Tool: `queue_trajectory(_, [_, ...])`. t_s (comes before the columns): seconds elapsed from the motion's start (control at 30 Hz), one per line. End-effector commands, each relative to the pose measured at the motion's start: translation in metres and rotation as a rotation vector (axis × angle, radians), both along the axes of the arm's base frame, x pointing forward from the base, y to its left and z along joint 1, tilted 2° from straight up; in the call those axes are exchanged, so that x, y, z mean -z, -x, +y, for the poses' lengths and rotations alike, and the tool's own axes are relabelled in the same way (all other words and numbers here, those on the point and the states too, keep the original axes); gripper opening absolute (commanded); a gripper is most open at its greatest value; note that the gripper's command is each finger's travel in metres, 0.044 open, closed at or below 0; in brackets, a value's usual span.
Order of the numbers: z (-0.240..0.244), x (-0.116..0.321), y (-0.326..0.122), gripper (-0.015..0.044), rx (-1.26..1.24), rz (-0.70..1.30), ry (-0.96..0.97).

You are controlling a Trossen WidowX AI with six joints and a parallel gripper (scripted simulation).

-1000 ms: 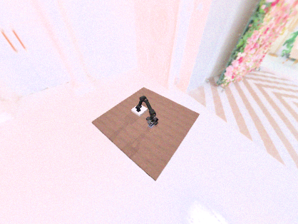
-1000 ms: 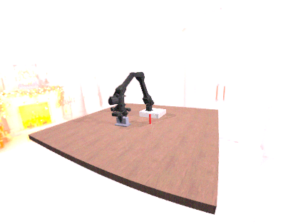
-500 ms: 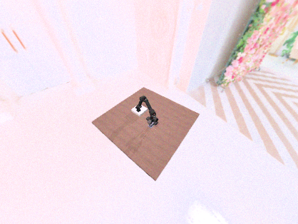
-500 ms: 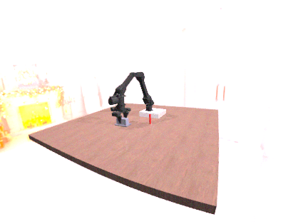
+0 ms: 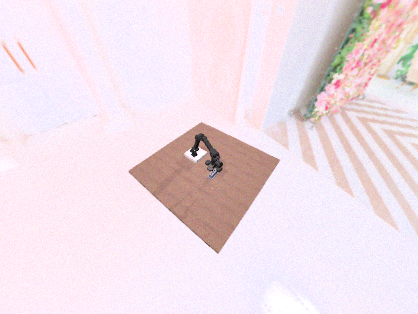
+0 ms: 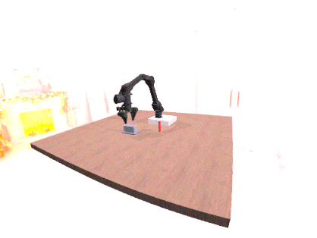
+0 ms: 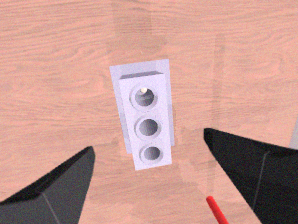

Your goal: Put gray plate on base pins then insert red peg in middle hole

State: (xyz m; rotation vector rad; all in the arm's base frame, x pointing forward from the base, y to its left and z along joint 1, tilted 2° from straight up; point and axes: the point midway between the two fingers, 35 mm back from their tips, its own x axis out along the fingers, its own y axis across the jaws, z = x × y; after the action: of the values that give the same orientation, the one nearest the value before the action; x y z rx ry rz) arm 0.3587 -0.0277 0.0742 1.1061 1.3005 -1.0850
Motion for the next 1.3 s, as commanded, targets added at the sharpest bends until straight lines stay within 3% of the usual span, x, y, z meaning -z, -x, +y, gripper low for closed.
queue_trajectory(0.0, [-0.001,-0.058,0.004,0.0440,-0.005,-0.017,0.006])
queue_trajectory(0.23, [0.002,-0.058,0.001,0.0440,-0.011,-0.017,0.006])
queue_trajectory(0.43, [0.089,-0.061,0.040,0.0440,-0.186,-0.019,-0.001])
queue_trajectory(0.7, [0.171,-0.057,0.129,0.0440,-0.445,-0.018,-0.012])
queue_trajectory(1.27, [0.180,-0.028,0.136,0.0440,-0.466,-0.018,-0.013])
